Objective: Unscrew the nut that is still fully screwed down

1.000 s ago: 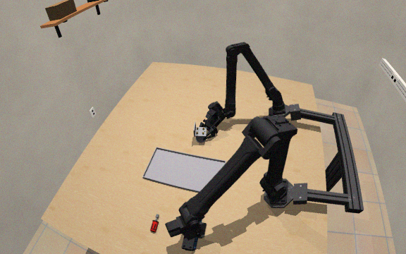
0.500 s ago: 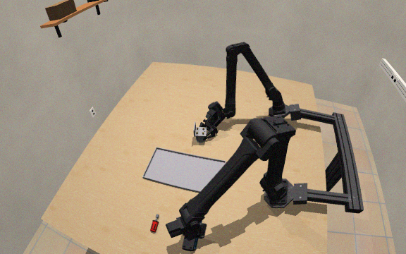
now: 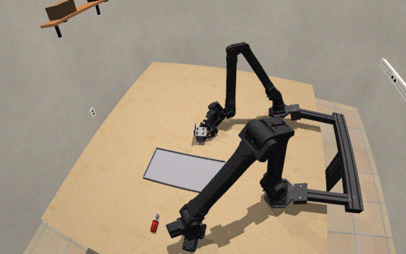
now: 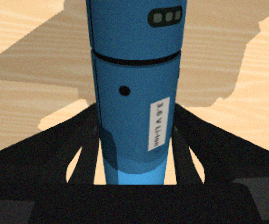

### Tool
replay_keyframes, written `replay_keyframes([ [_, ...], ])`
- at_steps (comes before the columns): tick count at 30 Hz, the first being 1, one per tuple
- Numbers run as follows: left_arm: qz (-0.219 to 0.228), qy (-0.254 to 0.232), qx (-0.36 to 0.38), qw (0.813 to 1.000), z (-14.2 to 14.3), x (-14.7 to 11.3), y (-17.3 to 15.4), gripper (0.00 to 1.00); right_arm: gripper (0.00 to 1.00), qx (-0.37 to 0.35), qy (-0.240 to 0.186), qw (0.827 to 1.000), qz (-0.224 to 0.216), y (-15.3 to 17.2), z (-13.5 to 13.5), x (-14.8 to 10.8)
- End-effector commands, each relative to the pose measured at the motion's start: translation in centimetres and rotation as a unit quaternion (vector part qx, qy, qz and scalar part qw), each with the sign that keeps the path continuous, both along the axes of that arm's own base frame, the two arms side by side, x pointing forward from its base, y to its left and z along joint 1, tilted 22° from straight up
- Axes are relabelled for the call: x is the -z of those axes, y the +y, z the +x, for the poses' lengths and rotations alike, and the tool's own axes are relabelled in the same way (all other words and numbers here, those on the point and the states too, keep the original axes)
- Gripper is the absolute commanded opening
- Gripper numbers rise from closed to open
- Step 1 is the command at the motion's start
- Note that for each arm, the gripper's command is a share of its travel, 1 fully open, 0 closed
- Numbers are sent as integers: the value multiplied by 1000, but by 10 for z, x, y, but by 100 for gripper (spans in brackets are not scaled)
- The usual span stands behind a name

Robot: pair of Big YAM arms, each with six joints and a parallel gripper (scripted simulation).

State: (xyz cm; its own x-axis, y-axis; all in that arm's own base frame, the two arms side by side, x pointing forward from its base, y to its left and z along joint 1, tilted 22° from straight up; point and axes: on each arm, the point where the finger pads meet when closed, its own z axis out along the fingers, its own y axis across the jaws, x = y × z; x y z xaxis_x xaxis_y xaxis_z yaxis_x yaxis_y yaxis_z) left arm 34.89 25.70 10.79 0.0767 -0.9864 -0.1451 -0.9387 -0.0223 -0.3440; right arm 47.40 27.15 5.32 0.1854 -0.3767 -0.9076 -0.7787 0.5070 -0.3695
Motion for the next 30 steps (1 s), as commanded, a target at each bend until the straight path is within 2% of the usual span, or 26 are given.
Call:
replay_keyframes([
  [1, 3, -6, -1, 1000, 7, -1, 0, 42, 59, 0, -7, 1000, 4, 2, 3, -6],
  [6, 0, -2, -1, 1000, 7, 7, 0, 42, 59, 0, -7, 1000, 4, 2, 3, -6],
  [8, 9, -10, -1, 1000, 8, -7, 6, 42, 59, 0, -7, 1000, 4, 2, 3, -6],
  [11, 9, -10, -1, 1000, 8, -7, 6, 42, 59, 0, -7, 1000, 4, 2, 3, -6],
  [12, 2, -2, -1, 1000, 5, 0, -1, 42, 59, 0, -7, 1000, 4, 2, 3, -6],
  [21, 0, 2, 1, 1000, 4, 6, -2, 42, 59, 0, -7, 1000, 4, 2, 3, -6],
  [23, 8, -8, 0, 1000, 8, -5, 5, 42, 59, 0, -7, 1000, 4, 2, 3, -6],
  [28, 8, -8, 0, 1000, 8, -5, 5, 42, 59, 0, -7, 1000, 4, 2, 3, -6],
  [30, 2, 0, 2, 1000, 8, 4, 1, 42, 59, 0, -7, 1000, 4, 2, 3, -6],
])
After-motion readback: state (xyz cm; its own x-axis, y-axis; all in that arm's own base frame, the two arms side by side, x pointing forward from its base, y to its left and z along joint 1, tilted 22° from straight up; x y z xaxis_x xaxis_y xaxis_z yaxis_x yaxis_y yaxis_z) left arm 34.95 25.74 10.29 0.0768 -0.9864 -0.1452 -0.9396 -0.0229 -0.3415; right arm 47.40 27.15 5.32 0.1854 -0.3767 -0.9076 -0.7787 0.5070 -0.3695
